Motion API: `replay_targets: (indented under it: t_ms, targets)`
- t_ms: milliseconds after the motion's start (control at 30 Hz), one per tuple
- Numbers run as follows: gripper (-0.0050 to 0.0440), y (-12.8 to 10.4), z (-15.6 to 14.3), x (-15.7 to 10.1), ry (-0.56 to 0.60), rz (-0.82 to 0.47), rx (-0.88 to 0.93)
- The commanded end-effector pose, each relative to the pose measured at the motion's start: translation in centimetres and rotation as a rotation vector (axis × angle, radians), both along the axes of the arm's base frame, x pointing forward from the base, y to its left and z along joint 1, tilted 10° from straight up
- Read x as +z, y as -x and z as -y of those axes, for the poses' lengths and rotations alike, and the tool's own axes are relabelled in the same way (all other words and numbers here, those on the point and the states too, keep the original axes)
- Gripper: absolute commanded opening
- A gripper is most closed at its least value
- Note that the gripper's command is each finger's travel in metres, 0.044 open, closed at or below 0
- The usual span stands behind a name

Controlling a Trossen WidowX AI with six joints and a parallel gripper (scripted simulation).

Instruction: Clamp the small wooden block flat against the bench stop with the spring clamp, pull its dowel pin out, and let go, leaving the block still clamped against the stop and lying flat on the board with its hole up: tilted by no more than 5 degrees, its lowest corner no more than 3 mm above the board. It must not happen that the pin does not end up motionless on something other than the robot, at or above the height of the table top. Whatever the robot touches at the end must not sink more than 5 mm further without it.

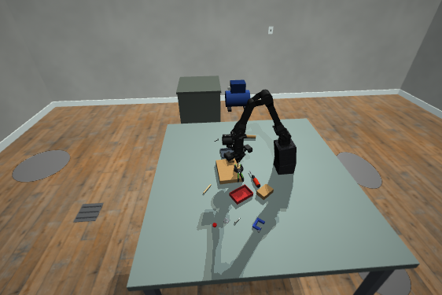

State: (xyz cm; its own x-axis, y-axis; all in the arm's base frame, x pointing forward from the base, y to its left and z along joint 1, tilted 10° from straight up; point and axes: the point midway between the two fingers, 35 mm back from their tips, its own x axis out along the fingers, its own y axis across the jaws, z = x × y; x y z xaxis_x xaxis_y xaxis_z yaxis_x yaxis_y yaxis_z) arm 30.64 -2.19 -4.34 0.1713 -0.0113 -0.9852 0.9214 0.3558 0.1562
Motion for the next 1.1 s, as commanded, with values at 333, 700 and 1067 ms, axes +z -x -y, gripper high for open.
replay_targets:
  t_ms: [333, 700, 1067]
  targets:
    - [0.0000, 0.0, 0.0, 0.1, 0.000, 0.000, -0.001]
    - [0.0000, -0.3, -0.9, 0.3, -0.001, 0.001, -0.013]
    - [0.0000, -0.5, -2.0, 0.5, -0.003, 0.001, -0.029]
